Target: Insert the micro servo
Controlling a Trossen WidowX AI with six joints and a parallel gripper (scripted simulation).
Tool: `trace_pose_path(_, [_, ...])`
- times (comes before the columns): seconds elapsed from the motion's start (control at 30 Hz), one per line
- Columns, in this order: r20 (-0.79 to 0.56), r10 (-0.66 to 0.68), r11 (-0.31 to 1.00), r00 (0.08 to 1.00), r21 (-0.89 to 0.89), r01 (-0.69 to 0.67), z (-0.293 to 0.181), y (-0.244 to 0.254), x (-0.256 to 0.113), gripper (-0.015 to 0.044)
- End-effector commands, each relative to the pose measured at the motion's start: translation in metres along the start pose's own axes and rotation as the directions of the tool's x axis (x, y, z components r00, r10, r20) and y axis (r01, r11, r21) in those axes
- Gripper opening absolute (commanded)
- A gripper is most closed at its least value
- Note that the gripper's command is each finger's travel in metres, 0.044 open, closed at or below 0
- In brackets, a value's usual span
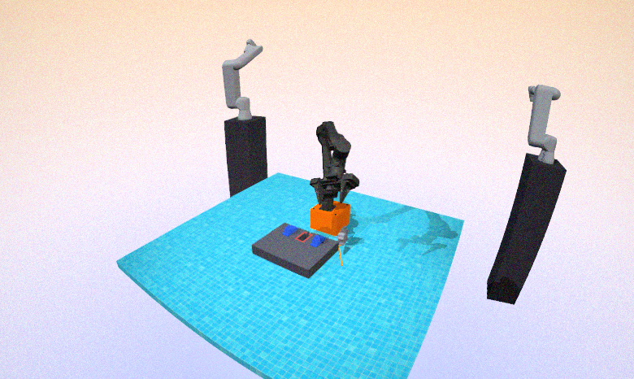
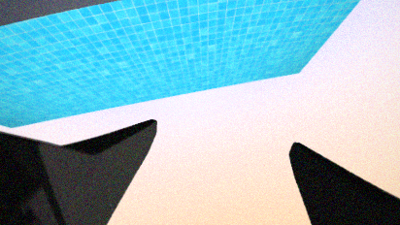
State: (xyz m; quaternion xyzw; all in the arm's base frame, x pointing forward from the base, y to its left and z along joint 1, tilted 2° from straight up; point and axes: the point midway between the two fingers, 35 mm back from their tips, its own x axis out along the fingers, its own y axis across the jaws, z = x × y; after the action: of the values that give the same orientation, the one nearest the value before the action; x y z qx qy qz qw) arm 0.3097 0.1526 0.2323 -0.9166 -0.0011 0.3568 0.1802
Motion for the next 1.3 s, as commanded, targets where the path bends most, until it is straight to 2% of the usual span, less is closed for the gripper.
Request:
trace_pose_path(0.0, [0.121,0.025,0.999,0.992,-0.041,-0.020,0.042,0.009,0.011,0.0440])
trace_pose_path(0.33, [0.408,0.124,0.984,0.904,-0.167,-0.060,0.150,0.043,0.017,0.0440])
trace_pose_path(0.73, [0.656,0.321,0.934,0.683,-0.337,-0.115,0.257,0.112,-0.007,0.0440])
trace_pose_path(0.83, [0.676,0.347,0.926,0.650,-0.358,-0.122,0.267,0.122,-0.011,0.0440])
trace_pose_path(1.27, [0.676,0.348,0.925,0.650,-0.359,-0.122,0.283,0.130,0.007,0.0440])
